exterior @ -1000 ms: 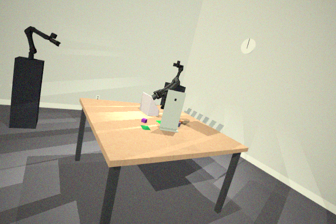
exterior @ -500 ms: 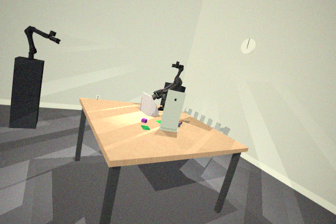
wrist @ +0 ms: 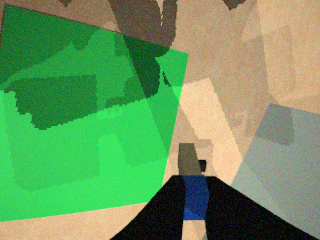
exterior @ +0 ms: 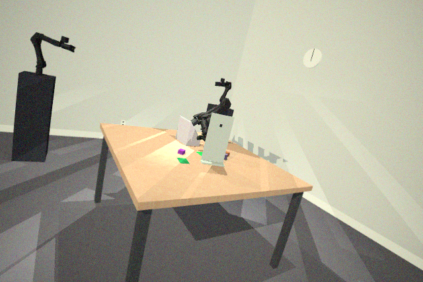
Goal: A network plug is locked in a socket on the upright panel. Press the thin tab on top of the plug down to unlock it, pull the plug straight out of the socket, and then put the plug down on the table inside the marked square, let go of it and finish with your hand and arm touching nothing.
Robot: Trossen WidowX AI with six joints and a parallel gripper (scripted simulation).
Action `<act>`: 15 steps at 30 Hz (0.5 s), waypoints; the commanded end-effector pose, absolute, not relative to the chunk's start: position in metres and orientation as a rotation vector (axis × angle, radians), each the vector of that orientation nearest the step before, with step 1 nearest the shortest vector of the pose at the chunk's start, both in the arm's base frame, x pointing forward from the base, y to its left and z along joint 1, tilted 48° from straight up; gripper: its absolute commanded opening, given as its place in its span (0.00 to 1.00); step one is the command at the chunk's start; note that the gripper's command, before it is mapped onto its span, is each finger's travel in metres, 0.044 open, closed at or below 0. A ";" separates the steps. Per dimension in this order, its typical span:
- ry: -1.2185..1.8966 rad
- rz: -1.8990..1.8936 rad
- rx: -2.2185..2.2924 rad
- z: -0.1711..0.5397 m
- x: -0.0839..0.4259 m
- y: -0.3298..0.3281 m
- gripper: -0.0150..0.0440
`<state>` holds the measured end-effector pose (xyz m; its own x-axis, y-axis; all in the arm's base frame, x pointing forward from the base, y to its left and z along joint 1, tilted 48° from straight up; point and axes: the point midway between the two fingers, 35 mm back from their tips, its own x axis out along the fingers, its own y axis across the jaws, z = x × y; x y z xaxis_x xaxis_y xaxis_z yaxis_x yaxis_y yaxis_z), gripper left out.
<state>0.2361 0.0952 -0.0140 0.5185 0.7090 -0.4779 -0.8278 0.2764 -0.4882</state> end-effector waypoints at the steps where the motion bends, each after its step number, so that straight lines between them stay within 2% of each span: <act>1: 0.168 1.051 -0.770 -0.015 0.234 0.097 0.25; 15: 0.170 1.056 -0.774 -0.021 0.235 0.103 0.25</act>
